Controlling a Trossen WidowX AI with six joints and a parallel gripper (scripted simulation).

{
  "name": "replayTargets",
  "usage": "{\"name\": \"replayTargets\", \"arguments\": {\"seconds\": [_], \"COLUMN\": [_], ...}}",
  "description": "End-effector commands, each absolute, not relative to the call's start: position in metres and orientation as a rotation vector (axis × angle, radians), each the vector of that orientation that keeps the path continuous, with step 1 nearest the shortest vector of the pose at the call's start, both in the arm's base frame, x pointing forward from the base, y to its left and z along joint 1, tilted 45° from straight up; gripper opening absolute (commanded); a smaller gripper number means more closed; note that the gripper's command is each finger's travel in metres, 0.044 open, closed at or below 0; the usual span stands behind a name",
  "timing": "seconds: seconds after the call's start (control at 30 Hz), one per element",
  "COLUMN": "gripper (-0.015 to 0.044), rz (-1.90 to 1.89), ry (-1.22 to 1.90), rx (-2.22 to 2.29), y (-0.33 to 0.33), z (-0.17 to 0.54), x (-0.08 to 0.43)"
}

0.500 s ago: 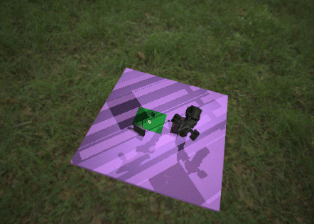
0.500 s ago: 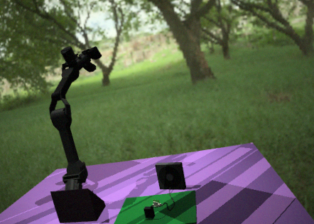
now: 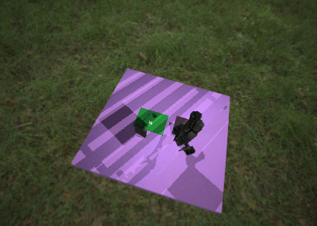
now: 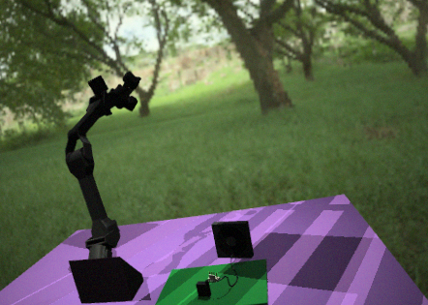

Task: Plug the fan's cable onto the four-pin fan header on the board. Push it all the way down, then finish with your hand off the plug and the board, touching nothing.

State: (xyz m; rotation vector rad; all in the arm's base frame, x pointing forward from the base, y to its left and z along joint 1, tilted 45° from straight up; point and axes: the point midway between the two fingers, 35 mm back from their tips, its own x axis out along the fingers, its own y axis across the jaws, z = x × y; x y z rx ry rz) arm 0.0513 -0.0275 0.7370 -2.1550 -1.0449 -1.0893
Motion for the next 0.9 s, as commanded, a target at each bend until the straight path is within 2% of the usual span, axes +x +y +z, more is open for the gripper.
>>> {"name": "replayTargets", "arguments": {"seconds": [0.0,0.03,0.23,0.43,0.67,0.87], "gripper": [0.0420,0.0440,0.0440,0.0440,0.0440,0.0440], "rz": [-1.167,-1.182,-1.332,-1.495,-1.580,-1.592], "ry": [-1.050,-1.049,-1.038,-1.074,-1.059,-1.272], "rx": [-2.347,-2.378,-2.695,-3.120,-3.582,-3.887], "y": [0.018,0.024,0.084,0.155,0.205,0.233], "z": [0.731,0.730,0.714,0.678,0.628,0.574], "x": [0.052,0.052,0.065,0.102,0.169,0.225]}}
